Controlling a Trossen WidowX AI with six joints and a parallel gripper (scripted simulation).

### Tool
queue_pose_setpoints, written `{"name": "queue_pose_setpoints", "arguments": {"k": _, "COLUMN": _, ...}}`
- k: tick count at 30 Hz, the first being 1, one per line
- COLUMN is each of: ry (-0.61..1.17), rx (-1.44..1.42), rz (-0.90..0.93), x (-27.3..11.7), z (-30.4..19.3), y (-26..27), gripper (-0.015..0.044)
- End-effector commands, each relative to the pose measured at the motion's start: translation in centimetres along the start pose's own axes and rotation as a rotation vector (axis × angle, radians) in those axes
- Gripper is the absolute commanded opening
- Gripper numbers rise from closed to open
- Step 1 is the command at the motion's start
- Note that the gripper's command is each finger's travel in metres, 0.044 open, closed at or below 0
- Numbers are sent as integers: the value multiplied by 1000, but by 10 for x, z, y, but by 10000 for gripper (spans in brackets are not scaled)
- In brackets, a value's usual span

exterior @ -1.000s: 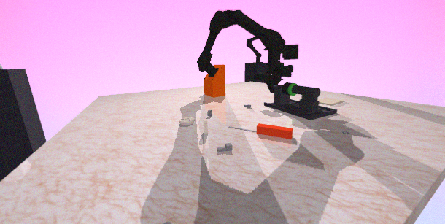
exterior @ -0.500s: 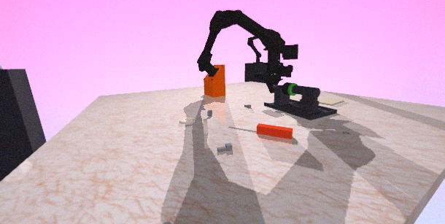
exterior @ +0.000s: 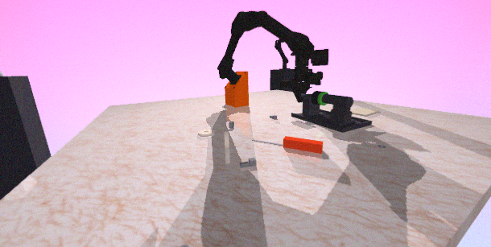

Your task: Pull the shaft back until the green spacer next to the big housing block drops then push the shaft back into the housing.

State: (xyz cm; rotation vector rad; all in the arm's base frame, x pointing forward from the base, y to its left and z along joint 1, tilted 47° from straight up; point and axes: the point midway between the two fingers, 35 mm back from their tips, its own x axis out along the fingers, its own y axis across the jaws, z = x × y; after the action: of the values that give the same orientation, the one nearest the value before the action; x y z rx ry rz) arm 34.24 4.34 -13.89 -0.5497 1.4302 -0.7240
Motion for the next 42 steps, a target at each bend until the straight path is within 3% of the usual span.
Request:
{"name": "queue_pose_setpoints", "arguments": {"k": 1, "ry": 1, "rx": 3, "rz": 3, "x": 0, "z": -1, "y": 1, "gripper": 0}}
{"name": "queue_pose_setpoints", "arguments": {"k": 42, "ry": 1, "rx": 3, "rz": 3, "x": 0, "z": -6, "y": 1, "gripper": 0}}
